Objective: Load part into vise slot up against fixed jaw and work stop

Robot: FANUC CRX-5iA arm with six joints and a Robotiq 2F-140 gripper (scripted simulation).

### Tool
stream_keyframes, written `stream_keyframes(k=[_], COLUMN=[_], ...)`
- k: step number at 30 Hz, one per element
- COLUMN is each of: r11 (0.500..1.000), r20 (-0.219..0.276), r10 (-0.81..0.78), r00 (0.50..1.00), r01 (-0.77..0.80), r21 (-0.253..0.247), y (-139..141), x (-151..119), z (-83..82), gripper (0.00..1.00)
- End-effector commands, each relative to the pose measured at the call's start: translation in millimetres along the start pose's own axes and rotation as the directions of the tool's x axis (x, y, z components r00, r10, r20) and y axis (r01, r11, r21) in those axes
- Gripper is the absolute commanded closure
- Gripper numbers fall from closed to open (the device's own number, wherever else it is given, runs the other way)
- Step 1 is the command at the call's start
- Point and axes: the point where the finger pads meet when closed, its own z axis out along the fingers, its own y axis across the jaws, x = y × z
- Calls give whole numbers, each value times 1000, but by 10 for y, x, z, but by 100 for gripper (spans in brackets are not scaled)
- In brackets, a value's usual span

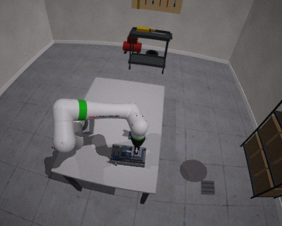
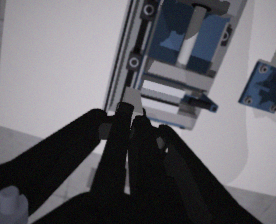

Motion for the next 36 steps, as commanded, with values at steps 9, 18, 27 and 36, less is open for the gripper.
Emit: stream_keyframes(k=[9, 18, 27, 36], r11=[1000, 1000, 1000, 1000], r20=[0, 0, 0, 0], r10=[0, 0, 0, 0], r00=[1000, 1000, 1000, 1000], r01=[0, 0, 0, 0], r21=[0, 0, 0, 0], y=[0, -1, -2, -2], x=[-8, -13, -18, -20], z=[145, 258, 365, 426], gripper=[100, 100, 100, 100])
